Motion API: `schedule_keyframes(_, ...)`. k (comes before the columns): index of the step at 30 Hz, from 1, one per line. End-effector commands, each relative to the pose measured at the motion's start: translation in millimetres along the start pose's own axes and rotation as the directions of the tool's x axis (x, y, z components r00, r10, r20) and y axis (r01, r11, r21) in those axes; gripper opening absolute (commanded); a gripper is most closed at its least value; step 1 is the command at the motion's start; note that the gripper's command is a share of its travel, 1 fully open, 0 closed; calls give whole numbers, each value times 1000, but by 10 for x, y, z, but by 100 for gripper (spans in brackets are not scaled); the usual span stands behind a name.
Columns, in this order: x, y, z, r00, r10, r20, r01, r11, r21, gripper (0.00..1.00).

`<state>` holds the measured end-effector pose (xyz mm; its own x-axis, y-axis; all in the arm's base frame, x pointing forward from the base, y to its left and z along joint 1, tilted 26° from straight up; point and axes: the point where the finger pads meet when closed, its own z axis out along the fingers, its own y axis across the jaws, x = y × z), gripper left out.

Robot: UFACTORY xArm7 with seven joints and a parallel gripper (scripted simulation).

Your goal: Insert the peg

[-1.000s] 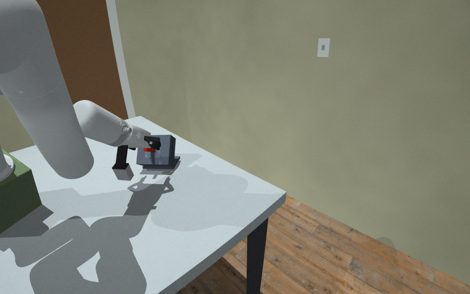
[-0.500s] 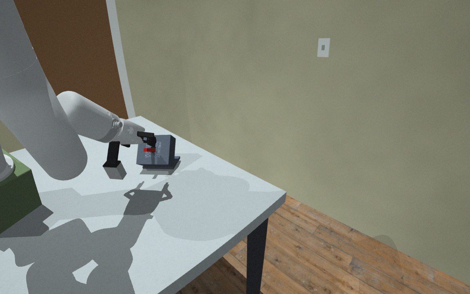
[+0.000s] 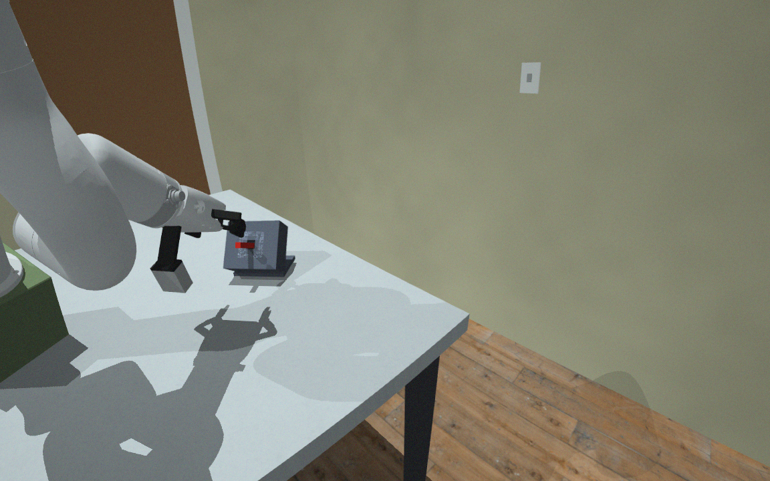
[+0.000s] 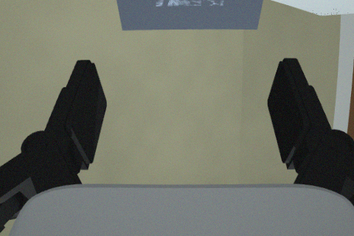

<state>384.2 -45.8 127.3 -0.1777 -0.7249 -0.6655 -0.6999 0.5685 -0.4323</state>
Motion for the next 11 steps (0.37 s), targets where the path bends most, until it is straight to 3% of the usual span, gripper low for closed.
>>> schedule_keyframes(1, -5, -12, -47, 1000, 0, -2, 0, 1000, -5, 100)
schedule_keyframes(11, -4, -13, -56, 1000, 0, -3, 0, 1000, -5, 100)
